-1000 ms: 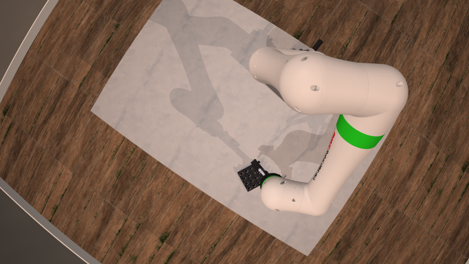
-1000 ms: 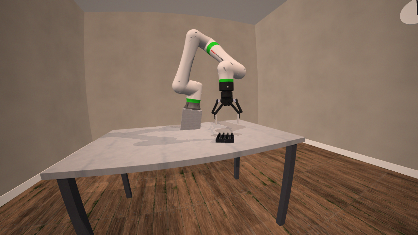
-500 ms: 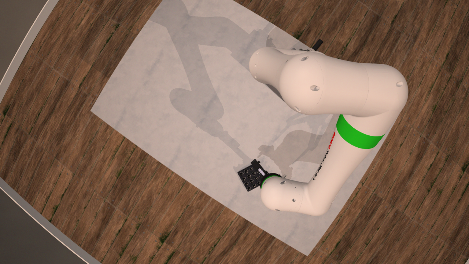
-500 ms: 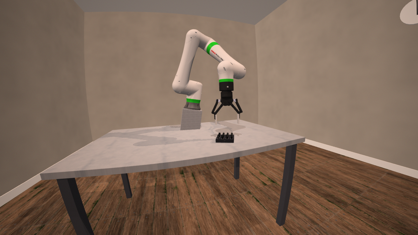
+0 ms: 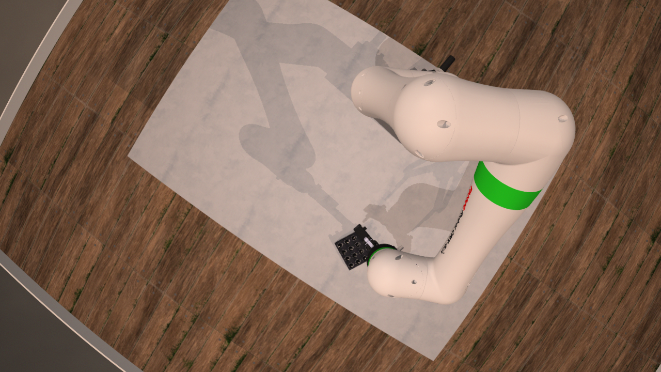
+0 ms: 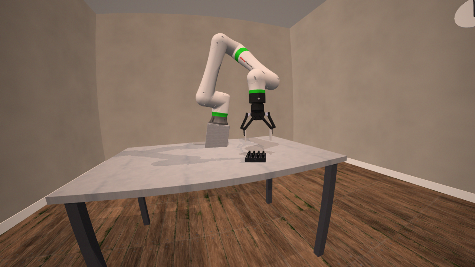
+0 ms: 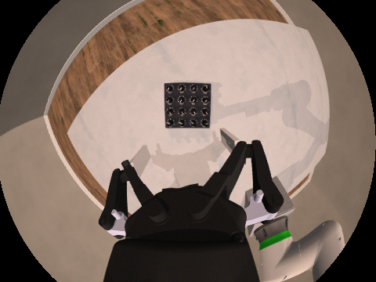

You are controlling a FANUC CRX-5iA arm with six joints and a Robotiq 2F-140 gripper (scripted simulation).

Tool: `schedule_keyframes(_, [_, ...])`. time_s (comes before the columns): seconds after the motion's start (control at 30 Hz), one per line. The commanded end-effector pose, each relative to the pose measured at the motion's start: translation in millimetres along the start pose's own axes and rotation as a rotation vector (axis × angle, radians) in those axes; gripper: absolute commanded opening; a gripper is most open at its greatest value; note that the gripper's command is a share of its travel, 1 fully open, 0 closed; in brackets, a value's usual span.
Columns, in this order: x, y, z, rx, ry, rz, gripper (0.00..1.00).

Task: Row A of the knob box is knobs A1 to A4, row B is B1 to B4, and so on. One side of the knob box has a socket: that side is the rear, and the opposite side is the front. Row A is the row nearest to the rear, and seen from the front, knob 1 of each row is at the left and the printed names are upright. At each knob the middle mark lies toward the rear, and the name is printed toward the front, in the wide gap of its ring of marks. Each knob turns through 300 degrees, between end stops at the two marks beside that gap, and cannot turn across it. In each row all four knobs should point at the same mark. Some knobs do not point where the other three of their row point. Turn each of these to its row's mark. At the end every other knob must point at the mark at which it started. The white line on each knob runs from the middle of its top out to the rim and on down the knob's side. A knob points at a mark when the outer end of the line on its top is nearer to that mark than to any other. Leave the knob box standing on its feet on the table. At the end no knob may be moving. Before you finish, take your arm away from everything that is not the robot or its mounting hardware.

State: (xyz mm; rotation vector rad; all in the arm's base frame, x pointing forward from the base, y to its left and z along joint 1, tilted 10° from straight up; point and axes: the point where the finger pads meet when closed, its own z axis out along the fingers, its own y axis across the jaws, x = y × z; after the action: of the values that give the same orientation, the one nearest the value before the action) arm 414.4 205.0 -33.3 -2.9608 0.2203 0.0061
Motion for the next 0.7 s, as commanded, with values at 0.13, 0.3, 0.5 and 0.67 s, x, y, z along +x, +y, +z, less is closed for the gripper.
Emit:
schedule_keyframes(0.13, [0.2, -0.1, -0.1, 0.000, 0.000, 0.000, 1.00])
schedule_keyframes(0.3, [0.2, -0.1, -0.1, 0.000, 0.000, 0.000, 1.00])
schedule_keyframes(0.5, [-0.2, -0.1, -0.1, 0.000, 0.000, 0.000, 1.00])
schedule_keyframes(0.67, [-3.5, -0.8, -0.1, 0.001, 0.000, 0.000, 1.00])
